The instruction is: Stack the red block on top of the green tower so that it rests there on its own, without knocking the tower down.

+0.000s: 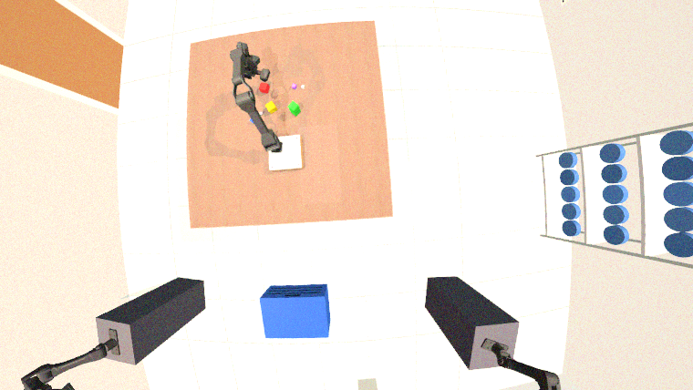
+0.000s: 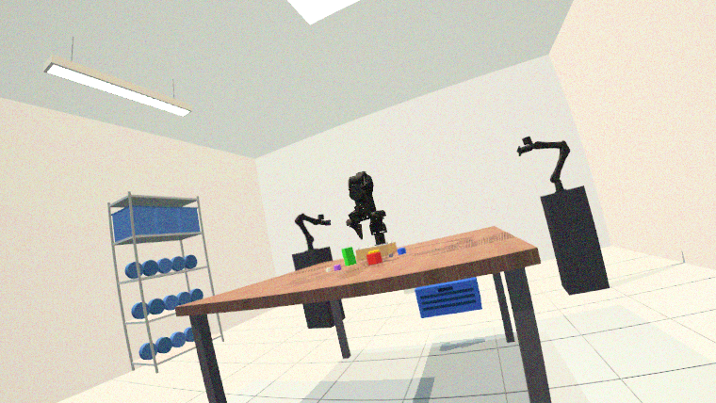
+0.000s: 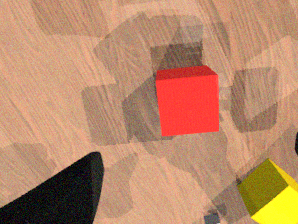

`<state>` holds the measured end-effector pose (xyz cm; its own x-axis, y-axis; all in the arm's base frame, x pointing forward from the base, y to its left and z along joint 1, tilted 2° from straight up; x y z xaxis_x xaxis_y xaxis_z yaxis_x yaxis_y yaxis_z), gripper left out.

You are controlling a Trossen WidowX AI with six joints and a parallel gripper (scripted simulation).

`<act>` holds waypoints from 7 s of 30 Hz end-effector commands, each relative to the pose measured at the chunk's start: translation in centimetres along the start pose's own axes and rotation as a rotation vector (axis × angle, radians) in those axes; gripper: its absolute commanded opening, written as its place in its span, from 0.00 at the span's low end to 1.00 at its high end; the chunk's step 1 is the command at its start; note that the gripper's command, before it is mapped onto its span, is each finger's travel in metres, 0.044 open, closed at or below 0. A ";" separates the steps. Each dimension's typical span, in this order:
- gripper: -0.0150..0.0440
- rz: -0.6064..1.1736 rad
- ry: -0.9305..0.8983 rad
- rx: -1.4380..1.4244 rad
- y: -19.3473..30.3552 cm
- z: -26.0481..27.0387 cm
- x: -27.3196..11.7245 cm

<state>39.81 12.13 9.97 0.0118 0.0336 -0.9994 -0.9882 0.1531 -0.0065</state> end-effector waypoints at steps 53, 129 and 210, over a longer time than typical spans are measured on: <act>1.00 0.007 0.007 0.006 0.5 -0.3 10.7; 0.25 0.008 0.020 0.007 4.1 -14.9 -2.3; 0.92 0.020 0.024 0.009 12.2 -23.5 1.5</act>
<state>24.17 -9.10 7.65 -0.0111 0.0136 -0.9998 -0.9868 0.1616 0.0131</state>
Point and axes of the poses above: the point midway between the two fingers, 35 mm back from their tips, its own x axis out along the fingers, its own z axis across the jaws, y = z × x, the point moved 1 cm from there along -x, back along the fingers, and after that the axes turned 4 degrees about -x, right-handed, at the moved point
